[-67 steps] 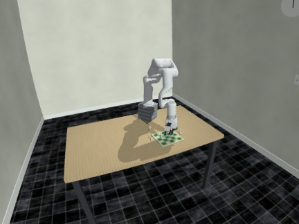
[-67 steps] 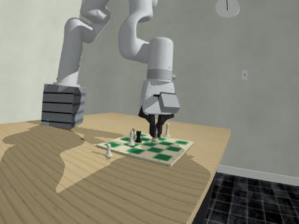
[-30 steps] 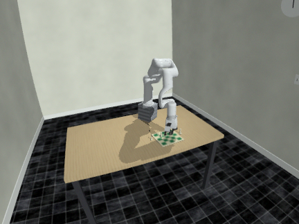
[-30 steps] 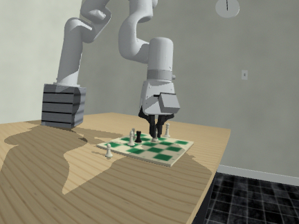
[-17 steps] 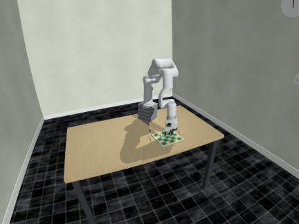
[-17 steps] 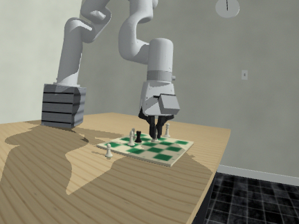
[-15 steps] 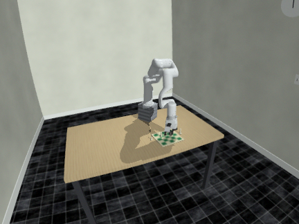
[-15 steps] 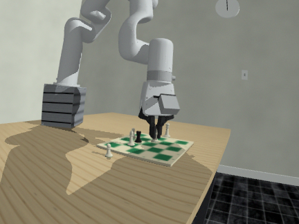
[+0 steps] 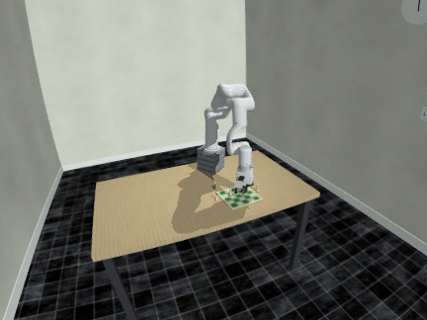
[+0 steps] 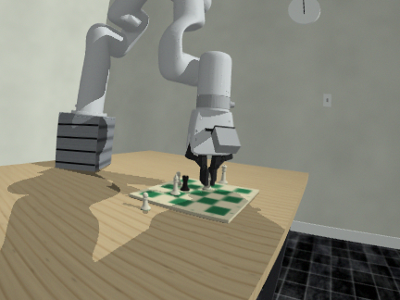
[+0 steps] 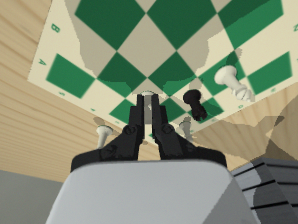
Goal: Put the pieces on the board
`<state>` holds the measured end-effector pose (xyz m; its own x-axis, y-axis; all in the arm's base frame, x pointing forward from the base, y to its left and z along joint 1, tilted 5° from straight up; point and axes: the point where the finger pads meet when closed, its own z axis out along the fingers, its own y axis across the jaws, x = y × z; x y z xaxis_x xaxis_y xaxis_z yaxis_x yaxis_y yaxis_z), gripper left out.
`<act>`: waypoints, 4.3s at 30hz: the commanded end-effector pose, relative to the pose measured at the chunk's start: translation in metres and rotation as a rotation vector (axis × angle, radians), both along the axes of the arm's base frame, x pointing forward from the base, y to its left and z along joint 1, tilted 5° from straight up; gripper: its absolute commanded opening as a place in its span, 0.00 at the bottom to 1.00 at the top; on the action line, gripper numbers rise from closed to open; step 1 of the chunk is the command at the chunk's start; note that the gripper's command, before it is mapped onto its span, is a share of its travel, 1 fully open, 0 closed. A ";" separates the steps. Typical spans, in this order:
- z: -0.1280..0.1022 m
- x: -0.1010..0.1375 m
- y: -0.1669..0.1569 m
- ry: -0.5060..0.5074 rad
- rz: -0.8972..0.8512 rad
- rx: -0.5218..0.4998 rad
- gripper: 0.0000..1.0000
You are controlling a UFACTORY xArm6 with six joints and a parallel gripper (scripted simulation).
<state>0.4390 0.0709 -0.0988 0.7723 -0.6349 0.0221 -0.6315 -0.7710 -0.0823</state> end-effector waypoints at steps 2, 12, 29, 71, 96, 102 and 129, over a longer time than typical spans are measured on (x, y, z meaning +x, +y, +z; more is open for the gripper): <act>0.001 0.001 0.000 -0.003 0.000 0.001 0.00; 0.001 0.001 0.000 -0.003 0.000 0.001 0.00; 0.001 0.001 0.000 -0.003 0.000 0.001 0.22; 0.085 -0.005 -0.004 -0.003 0.000 0.001 0.37; 0.091 -0.005 -0.004 -0.003 0.000 0.001 1.00; 0.091 -0.005 -0.004 -0.004 0.008 0.000 1.00; 0.097 -0.014 0.081 -0.067 1.334 -0.130 1.00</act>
<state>0.4260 0.1368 -0.0043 0.9043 0.4182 0.0857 0.4161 -0.9084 0.0412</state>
